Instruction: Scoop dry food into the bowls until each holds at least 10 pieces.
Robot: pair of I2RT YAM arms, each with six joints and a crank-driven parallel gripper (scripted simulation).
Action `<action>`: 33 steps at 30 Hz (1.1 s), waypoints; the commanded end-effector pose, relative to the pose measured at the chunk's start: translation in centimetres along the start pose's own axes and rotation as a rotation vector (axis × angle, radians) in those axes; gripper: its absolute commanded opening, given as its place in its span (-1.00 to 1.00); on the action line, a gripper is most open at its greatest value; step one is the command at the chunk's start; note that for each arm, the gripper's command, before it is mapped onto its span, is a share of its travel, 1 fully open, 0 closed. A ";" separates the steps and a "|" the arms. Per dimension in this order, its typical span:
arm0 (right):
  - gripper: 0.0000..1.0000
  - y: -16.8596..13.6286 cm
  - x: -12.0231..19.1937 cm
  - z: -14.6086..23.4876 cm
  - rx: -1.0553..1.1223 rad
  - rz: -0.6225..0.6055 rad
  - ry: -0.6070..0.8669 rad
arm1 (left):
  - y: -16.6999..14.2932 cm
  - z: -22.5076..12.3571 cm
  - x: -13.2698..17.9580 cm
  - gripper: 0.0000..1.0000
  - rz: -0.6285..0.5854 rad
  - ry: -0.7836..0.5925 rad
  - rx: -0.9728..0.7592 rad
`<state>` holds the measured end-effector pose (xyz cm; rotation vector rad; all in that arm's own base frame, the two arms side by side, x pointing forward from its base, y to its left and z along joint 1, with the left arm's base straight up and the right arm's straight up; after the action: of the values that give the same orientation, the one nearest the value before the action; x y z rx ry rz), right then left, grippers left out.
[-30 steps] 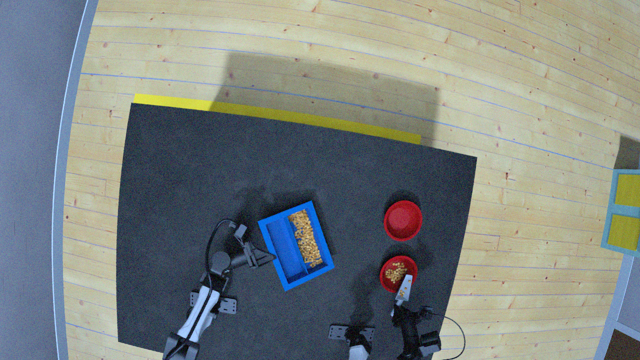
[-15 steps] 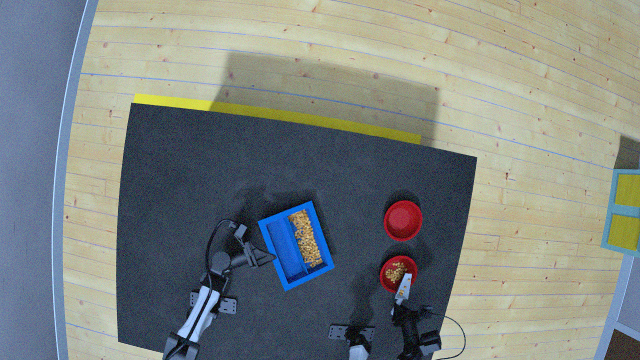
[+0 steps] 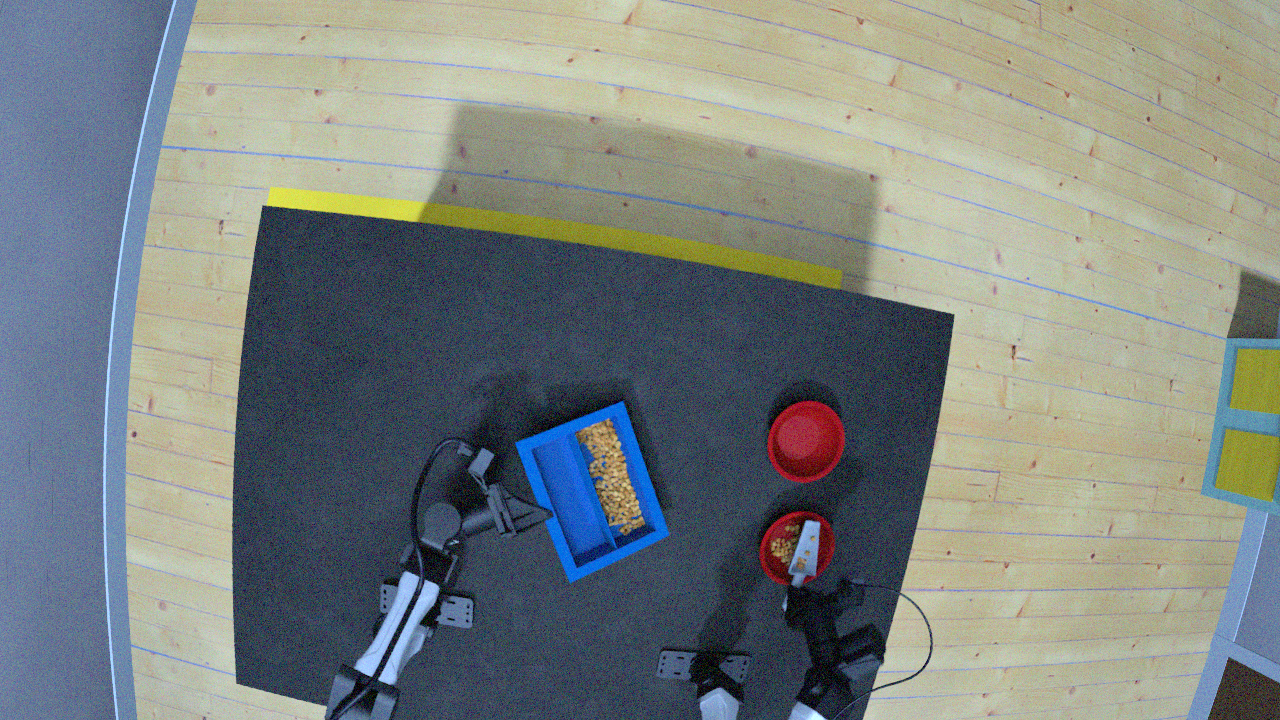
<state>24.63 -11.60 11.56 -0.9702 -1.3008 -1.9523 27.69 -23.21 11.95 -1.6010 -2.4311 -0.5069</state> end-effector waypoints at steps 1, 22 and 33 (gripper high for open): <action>-1.00 2.7 -0.6 0.4 -0.023 -0.014 -0.091 | 1.3 -3.3 0.3 -1.00 -0.032 -0.086 -0.102; -1.00 9.7 -6.8 7.9 -0.058 -0.093 -0.335 | 1.3 -3.3 0.3 -1.00 -0.032 -0.086 -0.102; -1.00 12.5 -9.9 11.4 -0.117 -0.219 -0.460 | 1.3 -3.3 0.3 -1.00 -0.032 -0.086 -0.102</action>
<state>40.38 -4.34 11.39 -1.3838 -1.5415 -1.9594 27.69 -23.21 11.95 -1.6010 -2.4311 -0.5069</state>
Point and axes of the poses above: on each arm, the point where the finger pads meet when closed, its own x axis back along the fingers, its own z axis across the jaws, y = z × x, the point moved 1 cm from there along x, back along the fingers, and after that the axes turned 11 degrees about -x, right-handed, at the moved point
